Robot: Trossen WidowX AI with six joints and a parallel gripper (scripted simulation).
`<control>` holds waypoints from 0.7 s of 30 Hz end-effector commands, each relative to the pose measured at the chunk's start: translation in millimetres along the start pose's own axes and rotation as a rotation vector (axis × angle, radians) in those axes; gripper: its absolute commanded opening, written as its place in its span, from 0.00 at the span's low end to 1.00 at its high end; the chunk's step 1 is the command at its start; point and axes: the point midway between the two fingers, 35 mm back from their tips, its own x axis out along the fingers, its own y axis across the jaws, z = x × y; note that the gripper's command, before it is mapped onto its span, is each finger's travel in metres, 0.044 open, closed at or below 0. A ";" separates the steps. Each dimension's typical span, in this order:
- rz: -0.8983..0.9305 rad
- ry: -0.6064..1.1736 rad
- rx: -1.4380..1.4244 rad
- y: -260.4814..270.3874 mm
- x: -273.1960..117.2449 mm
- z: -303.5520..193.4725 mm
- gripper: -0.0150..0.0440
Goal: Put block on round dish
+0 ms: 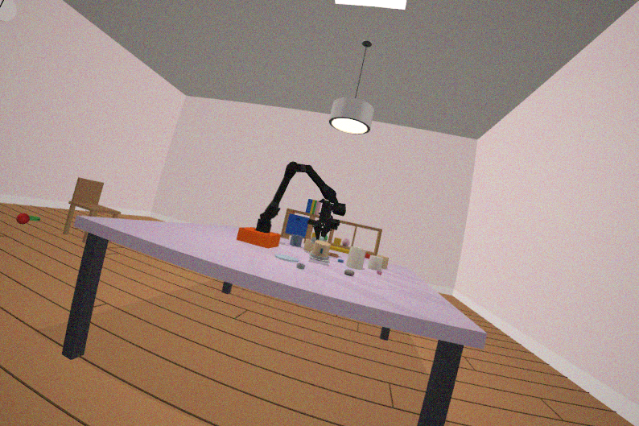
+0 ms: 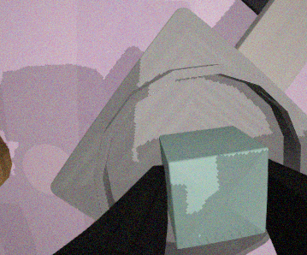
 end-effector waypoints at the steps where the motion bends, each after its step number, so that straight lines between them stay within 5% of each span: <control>1: 0.000 0.004 -0.006 0.2 1.1 -0.5 0.45; 6: 0.001 0.004 -0.006 2.0 -11.6 0.5 0.25; 21: 0.001 0.004 -0.006 0.9 -90.6 0.2 0.25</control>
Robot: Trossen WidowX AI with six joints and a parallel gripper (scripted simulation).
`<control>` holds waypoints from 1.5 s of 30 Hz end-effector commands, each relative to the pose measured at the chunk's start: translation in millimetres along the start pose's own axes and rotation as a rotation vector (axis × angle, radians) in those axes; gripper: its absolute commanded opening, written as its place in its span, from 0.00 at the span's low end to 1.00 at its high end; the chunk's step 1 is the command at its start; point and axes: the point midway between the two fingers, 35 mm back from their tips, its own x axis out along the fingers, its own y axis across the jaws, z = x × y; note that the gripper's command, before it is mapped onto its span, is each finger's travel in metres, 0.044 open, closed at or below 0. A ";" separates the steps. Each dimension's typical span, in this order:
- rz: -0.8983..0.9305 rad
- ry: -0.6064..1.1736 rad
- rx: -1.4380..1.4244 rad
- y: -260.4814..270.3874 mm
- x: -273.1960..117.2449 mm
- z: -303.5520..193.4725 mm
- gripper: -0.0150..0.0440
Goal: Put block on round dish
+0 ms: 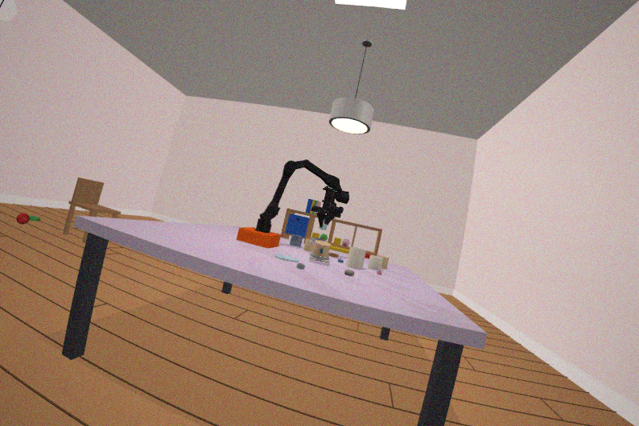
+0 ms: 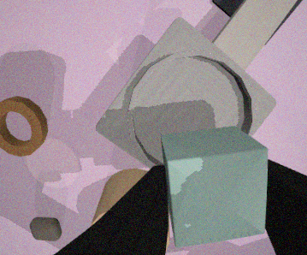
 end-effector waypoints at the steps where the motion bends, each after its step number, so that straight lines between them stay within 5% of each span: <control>1: 0.004 0.002 0.001 -2.4 -21.6 -2.0 0.25; 45: 0.012 -0.012 -0.008 -78.0 7.7 94.2 0.25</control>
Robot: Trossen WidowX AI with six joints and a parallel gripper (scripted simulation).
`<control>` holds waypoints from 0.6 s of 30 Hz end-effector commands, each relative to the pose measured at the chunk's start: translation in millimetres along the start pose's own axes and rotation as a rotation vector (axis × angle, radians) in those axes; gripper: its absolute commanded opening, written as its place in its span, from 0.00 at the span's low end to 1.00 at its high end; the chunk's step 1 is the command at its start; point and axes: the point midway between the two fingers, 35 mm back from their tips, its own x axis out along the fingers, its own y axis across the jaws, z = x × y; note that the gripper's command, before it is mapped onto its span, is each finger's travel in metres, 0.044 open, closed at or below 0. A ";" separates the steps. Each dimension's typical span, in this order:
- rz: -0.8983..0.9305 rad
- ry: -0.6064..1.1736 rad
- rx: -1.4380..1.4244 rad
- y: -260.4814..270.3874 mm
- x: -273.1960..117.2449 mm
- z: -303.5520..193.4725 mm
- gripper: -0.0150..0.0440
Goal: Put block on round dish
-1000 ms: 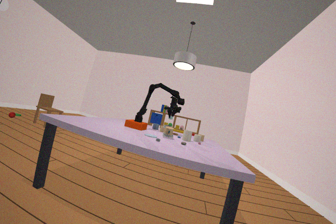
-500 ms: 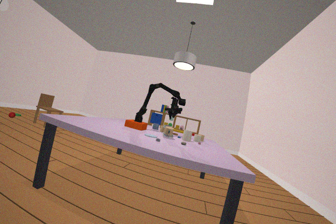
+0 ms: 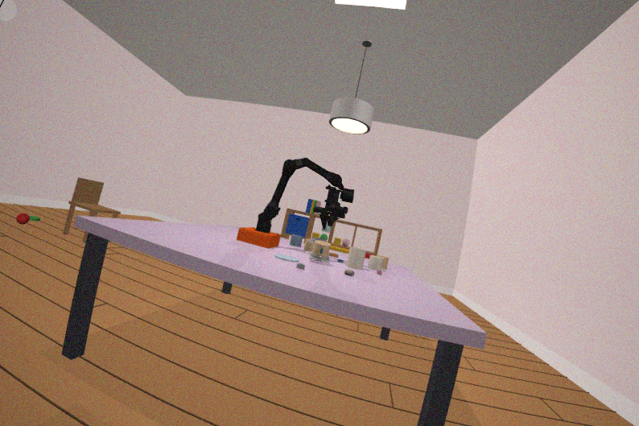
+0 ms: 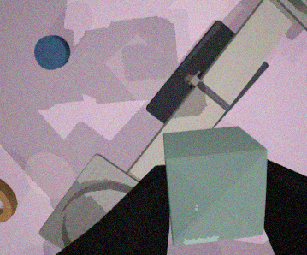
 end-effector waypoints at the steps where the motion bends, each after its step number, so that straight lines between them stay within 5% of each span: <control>1: 0.000 0.003 -0.005 -11.0 4.9 8.7 0.25; 18: -0.010 -0.016 0.040 -60.0 18.2 40.1 0.25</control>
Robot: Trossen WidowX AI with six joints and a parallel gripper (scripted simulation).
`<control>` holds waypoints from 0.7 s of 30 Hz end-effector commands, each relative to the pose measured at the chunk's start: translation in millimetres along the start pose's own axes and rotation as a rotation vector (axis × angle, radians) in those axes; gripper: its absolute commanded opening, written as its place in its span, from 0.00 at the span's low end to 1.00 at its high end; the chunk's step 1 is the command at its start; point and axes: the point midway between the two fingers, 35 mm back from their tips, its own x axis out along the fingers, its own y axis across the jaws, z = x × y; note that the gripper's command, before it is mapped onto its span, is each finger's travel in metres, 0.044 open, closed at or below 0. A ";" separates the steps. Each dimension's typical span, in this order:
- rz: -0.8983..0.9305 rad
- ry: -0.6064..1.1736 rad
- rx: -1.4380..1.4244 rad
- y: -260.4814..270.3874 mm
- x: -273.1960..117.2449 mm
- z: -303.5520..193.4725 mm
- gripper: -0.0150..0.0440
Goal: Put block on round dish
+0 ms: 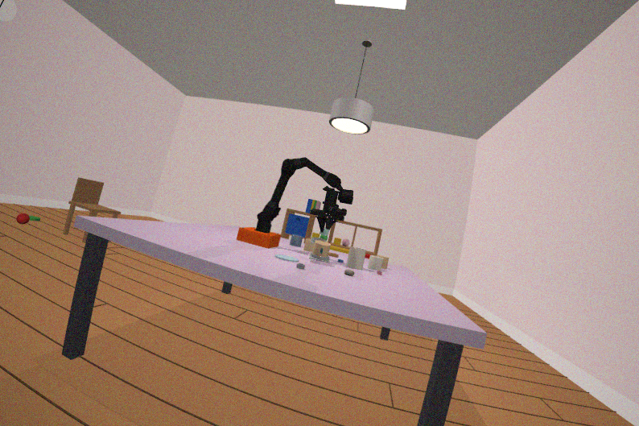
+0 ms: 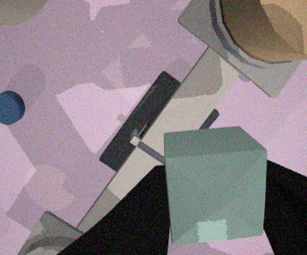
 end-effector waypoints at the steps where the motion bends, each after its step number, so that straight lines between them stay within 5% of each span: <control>1: -0.008 -0.005 0.009 -12.9 4.1 6.5 0.25; 21: -0.018 -0.003 -0.003 -75.4 20.3 32.0 0.25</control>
